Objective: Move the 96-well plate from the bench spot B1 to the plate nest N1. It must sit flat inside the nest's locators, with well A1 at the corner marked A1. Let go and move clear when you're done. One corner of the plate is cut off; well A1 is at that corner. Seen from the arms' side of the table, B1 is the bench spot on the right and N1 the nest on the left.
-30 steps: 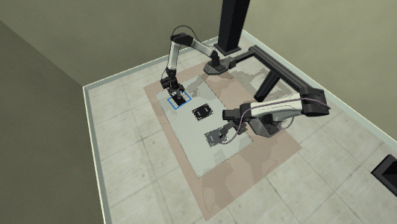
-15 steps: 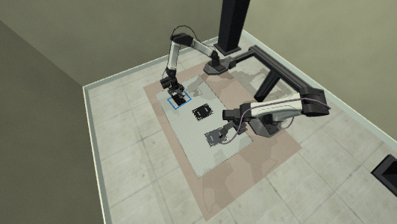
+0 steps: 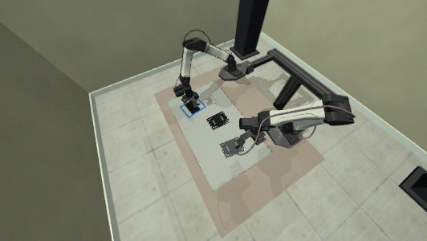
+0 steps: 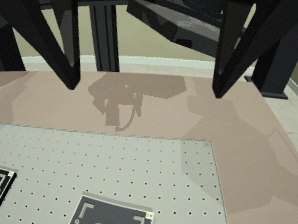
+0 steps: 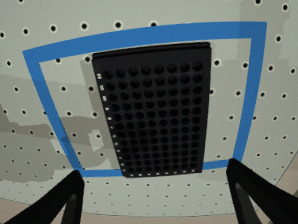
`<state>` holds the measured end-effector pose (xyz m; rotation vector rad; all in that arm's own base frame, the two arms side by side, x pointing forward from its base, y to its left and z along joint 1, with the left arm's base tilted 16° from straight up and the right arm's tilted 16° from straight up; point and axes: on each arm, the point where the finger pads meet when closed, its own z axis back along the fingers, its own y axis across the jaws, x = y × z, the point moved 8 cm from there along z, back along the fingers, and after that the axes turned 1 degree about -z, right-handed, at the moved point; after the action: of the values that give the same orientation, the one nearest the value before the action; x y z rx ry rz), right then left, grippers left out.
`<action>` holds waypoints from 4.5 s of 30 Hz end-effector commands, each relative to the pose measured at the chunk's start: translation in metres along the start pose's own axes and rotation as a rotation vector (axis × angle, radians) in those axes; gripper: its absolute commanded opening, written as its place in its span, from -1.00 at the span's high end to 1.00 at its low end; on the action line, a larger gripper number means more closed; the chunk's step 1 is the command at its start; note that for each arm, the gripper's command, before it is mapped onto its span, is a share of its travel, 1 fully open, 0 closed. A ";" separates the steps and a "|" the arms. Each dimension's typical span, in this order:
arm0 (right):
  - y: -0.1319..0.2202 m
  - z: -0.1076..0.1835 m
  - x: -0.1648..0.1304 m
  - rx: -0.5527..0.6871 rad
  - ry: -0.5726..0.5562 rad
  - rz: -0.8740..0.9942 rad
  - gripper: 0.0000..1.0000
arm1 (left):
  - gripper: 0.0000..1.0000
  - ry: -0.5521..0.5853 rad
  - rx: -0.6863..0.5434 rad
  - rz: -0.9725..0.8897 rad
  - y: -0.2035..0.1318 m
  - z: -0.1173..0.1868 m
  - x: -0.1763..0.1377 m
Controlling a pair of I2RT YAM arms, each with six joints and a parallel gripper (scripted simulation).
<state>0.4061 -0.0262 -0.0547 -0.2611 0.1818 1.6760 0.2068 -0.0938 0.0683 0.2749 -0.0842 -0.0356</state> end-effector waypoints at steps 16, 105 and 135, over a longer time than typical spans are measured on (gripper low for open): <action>-0.011 -0.031 -0.005 -0.020 0.000 -0.007 -1.00 | -1.00 0.009 -0.003 -0.001 0.002 0.002 -0.006; -0.008 -0.058 -0.002 -0.027 0.004 -0.002 1.00 | -1.00 0.009 -0.003 -0.001 0.002 0.002 -0.006; -0.008 -0.058 -0.002 -0.027 0.004 -0.002 1.00 | -1.00 0.009 -0.003 -0.001 0.002 0.002 -0.006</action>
<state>0.4167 -0.0431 -0.1136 -0.2784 0.1709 1.6759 0.2068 -0.0938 0.0683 0.2749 -0.0842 -0.0356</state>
